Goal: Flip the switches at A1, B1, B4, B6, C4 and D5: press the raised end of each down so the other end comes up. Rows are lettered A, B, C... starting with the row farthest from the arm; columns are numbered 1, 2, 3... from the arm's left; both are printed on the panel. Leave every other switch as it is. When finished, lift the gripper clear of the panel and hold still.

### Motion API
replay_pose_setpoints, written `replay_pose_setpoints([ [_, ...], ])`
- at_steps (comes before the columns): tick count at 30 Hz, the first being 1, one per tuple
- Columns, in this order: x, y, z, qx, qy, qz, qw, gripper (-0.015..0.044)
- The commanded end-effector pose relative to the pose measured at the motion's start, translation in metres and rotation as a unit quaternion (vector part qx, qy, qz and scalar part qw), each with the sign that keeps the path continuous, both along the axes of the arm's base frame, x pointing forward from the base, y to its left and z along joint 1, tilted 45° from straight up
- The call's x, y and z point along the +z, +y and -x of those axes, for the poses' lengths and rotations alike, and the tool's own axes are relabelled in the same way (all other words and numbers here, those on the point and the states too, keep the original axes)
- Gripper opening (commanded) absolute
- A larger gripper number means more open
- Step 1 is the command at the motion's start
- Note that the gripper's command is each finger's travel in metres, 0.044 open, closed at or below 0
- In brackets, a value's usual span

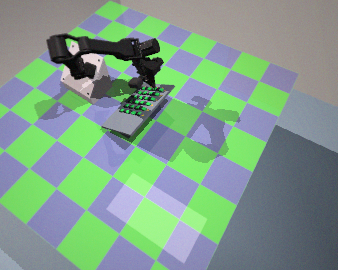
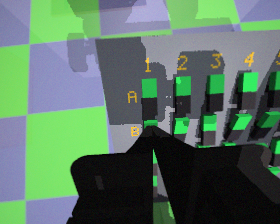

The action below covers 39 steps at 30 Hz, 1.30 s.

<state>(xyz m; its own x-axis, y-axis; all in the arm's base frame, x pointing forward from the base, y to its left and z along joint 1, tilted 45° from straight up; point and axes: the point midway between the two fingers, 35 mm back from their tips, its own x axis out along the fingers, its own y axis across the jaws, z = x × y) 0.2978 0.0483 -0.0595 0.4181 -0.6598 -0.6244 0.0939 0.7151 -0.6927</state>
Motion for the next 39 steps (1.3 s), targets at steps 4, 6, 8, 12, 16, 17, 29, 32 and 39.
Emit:
replay_pose_setpoints([
  [4,-0.0003,-0.0009,-0.0003,0.001,0.001,0.003,1.0,0.0],
  [6,-0.0005,-0.0011,-0.0004,0.001,0.001,0.003,1.0,0.0],
  [8,-0.0006,-0.0013,-0.0005,0.001,0.001,0.003,1.0,0.0],
  [12,-0.0009,-0.0016,-0.0008,0.001,0.001,0.003,1.0,0.0],
  [16,-0.0013,-0.002,-0.001,0.001,0.001,0.003,1.0,0.0],
  [17,-0.0013,-0.0021,-0.0011,0.001,0.001,0.003,1.0,0.0],
  [29,-0.0023,-0.0031,-0.0018,0.001,0.001,0.003,1.0,0.0],
  [32,-0.0026,-0.0034,-0.002,0.001,0.001,0.003,1.0,0.0],
  [39,-0.0031,-0.004,-0.0024,0.001,0.001,0.003,1.0,0.0],
])
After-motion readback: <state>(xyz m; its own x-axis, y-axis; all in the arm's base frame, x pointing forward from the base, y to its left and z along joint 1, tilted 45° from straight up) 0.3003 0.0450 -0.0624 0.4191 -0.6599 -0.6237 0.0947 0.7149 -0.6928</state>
